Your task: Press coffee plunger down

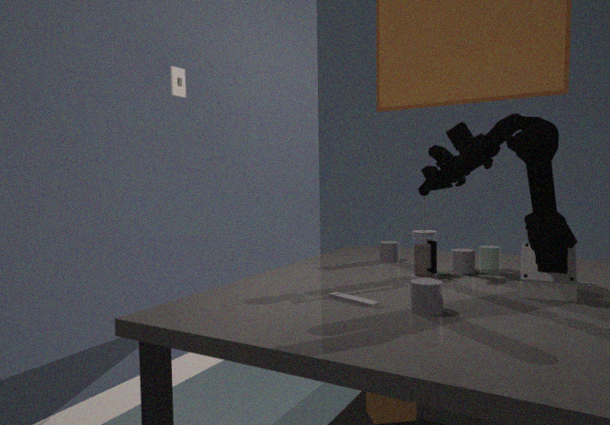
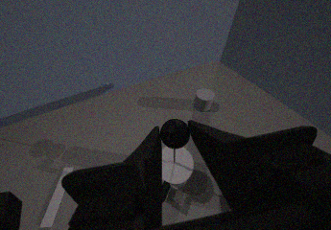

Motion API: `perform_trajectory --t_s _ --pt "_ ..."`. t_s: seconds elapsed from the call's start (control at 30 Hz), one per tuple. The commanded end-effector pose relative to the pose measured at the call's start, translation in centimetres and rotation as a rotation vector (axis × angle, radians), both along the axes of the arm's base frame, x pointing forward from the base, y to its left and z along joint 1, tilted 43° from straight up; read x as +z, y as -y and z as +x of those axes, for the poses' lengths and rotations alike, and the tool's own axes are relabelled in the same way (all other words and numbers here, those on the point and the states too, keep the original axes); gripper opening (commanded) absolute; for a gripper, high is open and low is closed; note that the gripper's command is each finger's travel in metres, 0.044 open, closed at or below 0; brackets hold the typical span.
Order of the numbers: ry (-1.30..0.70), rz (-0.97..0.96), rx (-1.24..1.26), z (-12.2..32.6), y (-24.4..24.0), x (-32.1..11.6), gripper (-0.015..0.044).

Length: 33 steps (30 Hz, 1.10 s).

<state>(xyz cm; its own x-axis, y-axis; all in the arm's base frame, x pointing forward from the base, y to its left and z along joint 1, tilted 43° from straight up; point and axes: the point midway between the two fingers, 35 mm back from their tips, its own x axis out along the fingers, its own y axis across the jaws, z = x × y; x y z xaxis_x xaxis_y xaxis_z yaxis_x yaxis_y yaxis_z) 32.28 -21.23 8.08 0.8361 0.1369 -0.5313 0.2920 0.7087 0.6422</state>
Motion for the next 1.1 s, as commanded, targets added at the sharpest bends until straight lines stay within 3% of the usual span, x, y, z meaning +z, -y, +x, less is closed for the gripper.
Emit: perform_trajectory --t_s 0.0,1.07 --pt "-0.009 0.005 0.001 0.1 -0.6 -0.8 0.0127" --pt "-0.011 0.005 0.002 0.8 -3.8 -5.0 0.0127"
